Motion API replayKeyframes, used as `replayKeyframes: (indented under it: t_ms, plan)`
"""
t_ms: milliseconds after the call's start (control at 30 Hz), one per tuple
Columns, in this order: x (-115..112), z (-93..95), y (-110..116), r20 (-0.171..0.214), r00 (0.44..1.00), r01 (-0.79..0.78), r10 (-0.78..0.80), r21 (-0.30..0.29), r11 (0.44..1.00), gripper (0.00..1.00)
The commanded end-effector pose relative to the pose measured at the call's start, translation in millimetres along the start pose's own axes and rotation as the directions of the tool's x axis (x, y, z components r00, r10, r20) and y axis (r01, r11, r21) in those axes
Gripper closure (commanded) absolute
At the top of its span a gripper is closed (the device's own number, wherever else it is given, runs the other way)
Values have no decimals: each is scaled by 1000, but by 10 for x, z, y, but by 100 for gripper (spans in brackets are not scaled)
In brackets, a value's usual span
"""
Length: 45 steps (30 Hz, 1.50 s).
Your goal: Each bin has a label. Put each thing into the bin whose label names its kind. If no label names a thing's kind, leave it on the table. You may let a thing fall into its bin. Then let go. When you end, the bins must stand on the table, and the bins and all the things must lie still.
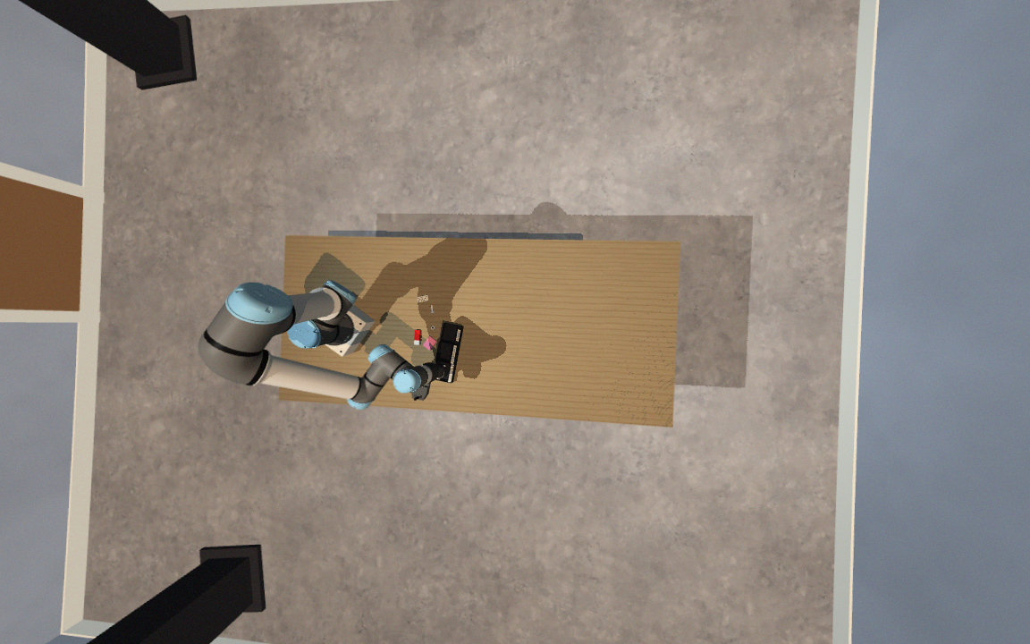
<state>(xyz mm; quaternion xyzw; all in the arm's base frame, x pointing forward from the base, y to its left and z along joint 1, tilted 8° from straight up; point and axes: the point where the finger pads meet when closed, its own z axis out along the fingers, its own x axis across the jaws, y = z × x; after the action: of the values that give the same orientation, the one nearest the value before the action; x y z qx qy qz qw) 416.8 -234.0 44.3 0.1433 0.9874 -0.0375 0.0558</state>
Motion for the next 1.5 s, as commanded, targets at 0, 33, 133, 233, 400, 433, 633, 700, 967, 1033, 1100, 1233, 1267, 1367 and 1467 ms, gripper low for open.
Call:
replayKeyframes:
  t_ms: [0,33,133,233,400,433,633,700,967,1033,1100,1233,1267,1367,1467]
  plan:
    - [3,-6,0,-1,1000,0,0,-1,1000,40]
    - [29,-4,19,-3,1000,0,0,-2,1000,40]
    - [77,-8,89,-1,999,-49,49,-1,999,0]
    - [235,-11,283,-1,986,-168,168,-1,986,0]
    - [392,-14,477,-3,968,-252,252,-3,968,0]
    - [445,-15,541,-4,964,-267,267,-4,964,0]
    - [742,-19,904,-5,928,-372,372,-5,928,0]
    - [831,-19,1013,-5,914,-406,406,-4,914,0]
    - [1013,-24,1248,-2,895,-446,446,0,895,0]
    - [1008,-24,1243,-2,895,-446,446,0,895,0]
    - [983,-29,1225,-1,895,-446,446,-1,895,0]
    - [926,-26,1156,-1,893,-450,450,0,893,0]
    - [916,-26,1143,-1,893,-450,450,0,893,0]
    - [888,-26,1106,-1,894,-449,449,0,894,0]
    - [874,-26,1088,-1,894,-449,449,-1,894,0]
